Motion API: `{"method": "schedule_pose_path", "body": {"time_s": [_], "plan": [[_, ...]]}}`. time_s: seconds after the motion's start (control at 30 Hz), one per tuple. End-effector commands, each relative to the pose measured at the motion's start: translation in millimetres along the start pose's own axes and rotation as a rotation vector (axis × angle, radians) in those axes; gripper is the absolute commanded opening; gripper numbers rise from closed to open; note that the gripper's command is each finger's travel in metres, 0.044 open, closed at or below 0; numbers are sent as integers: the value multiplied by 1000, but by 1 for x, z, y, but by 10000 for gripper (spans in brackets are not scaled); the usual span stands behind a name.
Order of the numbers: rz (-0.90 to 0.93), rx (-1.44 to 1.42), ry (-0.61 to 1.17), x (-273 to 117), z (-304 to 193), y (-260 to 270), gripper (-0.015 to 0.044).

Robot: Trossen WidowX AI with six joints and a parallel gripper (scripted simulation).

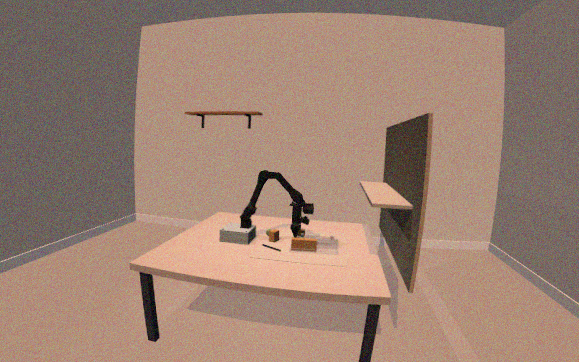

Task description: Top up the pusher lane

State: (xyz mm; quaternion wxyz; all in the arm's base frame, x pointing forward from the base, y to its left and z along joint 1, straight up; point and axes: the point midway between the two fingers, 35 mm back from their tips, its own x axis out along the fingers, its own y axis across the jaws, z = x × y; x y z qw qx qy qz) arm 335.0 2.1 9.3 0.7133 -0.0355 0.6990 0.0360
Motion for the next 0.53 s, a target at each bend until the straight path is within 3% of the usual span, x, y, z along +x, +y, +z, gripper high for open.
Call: {"method": "schedule_pose_path", "body": {"time_s": [0.0, 0.5], "plan": [[1, -1, -6, -5, 0, 0, 300], [0, -1, -2, -7, -42, -1, 300]]}}
